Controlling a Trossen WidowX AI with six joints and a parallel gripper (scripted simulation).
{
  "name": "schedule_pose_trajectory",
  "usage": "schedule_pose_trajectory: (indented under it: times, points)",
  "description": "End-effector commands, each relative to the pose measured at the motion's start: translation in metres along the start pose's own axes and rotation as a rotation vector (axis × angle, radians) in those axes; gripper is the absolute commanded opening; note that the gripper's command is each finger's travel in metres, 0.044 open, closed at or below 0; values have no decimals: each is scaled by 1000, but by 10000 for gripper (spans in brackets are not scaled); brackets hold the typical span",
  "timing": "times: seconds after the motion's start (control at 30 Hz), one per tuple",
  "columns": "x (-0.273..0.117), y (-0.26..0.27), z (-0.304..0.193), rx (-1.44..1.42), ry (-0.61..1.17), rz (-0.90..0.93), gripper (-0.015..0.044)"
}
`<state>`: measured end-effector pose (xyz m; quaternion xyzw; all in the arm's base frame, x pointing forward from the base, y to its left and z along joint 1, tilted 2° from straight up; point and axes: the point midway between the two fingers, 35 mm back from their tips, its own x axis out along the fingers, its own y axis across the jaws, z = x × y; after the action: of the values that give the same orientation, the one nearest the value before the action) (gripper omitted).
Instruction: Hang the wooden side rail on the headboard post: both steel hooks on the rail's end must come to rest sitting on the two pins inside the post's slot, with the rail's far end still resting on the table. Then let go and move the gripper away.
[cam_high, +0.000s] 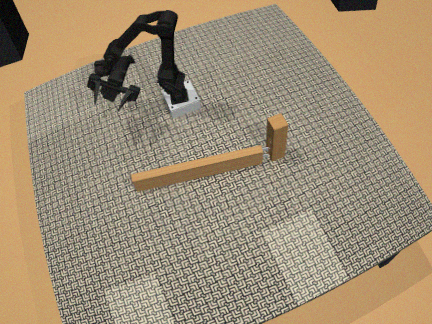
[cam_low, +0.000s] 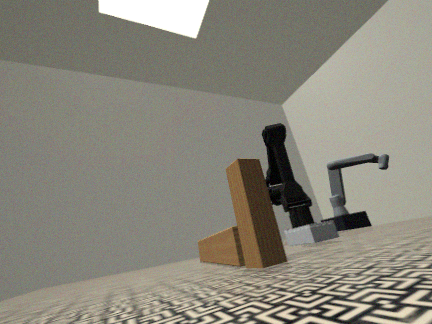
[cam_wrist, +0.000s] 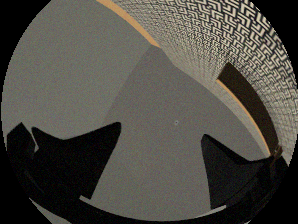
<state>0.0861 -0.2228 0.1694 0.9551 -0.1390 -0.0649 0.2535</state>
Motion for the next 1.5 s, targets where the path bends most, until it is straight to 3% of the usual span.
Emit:
schedule_pose_trajectory:
  times: [0.0, 0.23, 0.4, 0.93, 1.47]
  points:
    - [0, 1, -2, 0, 0, 0, 426]
    - [-3, 24, -46, 0, 0, 0, 440]
    - [-1, 19, -39, 5, -1, -9, 440]
    - [74, -91, -52, 184, -128, -660, 440]
    - [100, -204, -77, 151, -401, -1079, 440]
